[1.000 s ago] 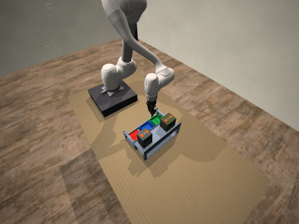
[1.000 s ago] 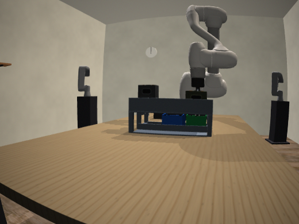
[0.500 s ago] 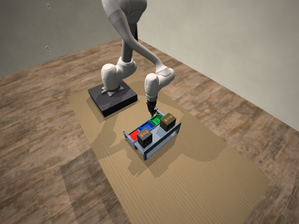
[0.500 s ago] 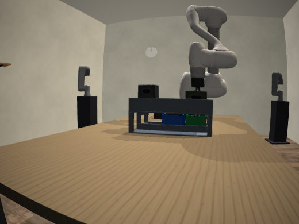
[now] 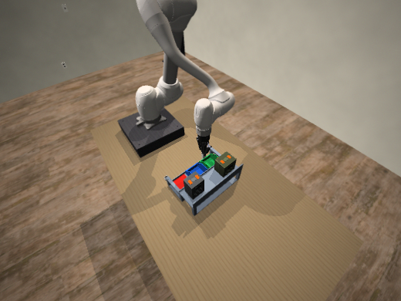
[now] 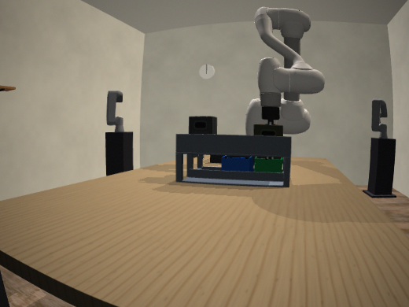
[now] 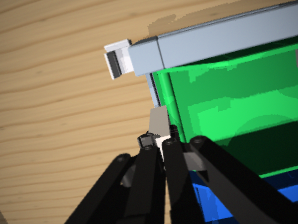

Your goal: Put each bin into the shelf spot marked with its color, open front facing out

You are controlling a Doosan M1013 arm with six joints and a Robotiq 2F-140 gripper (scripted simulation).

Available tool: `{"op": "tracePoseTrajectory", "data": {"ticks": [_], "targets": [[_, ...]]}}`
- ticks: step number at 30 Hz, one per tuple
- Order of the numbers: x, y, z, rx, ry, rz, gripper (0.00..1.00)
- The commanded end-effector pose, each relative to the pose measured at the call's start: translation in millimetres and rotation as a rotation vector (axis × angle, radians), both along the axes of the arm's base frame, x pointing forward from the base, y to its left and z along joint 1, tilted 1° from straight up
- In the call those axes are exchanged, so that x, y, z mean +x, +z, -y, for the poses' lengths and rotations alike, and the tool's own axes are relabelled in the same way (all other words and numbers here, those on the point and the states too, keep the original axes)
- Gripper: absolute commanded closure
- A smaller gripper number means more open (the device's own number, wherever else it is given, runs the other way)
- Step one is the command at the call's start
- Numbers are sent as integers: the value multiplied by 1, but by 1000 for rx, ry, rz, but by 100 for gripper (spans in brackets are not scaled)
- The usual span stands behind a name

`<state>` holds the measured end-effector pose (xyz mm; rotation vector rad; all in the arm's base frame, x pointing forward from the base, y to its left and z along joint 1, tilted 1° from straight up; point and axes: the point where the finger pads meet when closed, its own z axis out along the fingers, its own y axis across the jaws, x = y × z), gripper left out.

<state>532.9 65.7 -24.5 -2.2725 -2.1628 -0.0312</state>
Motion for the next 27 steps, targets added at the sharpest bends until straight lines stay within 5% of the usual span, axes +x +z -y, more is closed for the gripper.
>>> {"op": "tracePoseTrajectory", "data": {"ticks": [1, 27], "targets": [[0, 0, 0, 0, 0, 0, 90], [-10, 10, 0, 0, 0, 0, 90]]}}
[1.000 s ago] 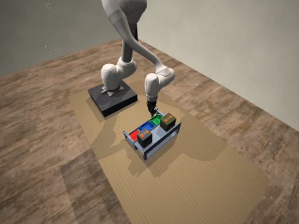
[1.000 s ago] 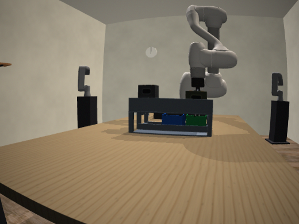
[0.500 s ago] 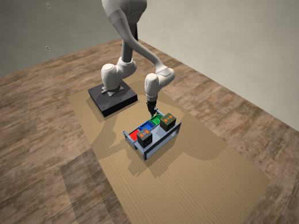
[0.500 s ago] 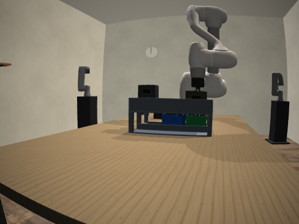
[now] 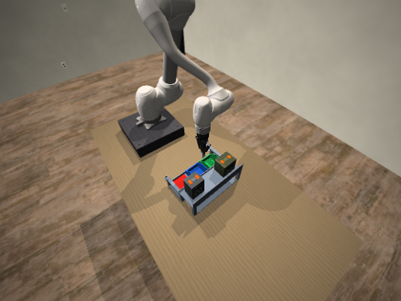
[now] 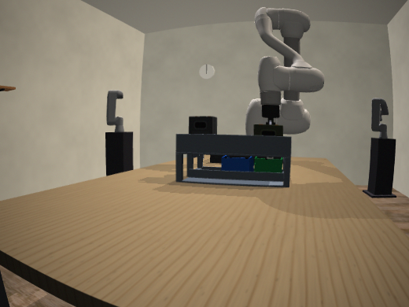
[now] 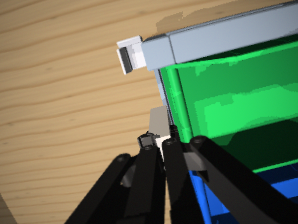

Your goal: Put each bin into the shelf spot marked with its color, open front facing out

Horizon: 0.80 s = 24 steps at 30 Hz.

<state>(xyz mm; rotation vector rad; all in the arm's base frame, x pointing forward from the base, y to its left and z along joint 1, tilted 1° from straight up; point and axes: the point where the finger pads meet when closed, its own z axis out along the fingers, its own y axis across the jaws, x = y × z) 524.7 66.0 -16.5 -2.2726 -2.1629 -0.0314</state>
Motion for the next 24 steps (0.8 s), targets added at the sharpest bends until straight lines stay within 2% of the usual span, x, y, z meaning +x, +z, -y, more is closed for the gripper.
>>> {"op": "tracePoseTrajectory", "data": {"ticks": [1, 24], "targets": [[-3, 3, 0, 0, 0, 0, 90], [-12, 14, 0, 0, 0, 0, 90]]}}
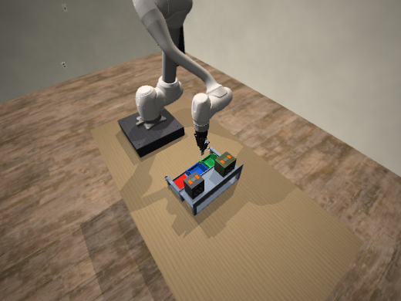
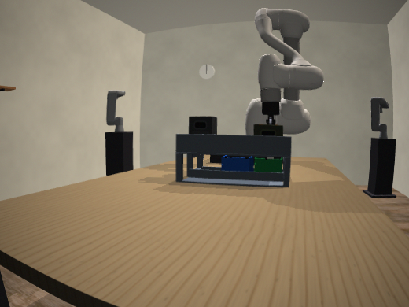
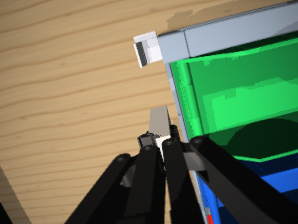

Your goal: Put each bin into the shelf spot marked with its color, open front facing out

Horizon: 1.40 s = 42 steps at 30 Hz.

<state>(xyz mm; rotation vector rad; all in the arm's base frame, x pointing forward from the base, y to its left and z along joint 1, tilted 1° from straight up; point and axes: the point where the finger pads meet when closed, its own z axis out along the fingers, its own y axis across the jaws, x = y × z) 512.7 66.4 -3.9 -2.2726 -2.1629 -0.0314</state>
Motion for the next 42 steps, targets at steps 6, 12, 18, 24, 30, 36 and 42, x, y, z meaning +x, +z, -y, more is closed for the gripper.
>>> {"op": "tracePoseTrajectory", "data": {"ticks": [6, 12, 18, 24, 30, 36, 42], "targets": [[0, 13, 0, 0, 0, 0, 90], [0, 30, 0, 0, 0, 0, 90], [-1, 47, 1, 0, 0, 0, 90], [-1, 58, 1, 0, 0, 0, 90], [-1, 59, 1, 0, 0, 0, 90], [-1, 59, 1, 0, 0, 0, 90], [-1, 59, 1, 0, 0, 0, 90]]}}
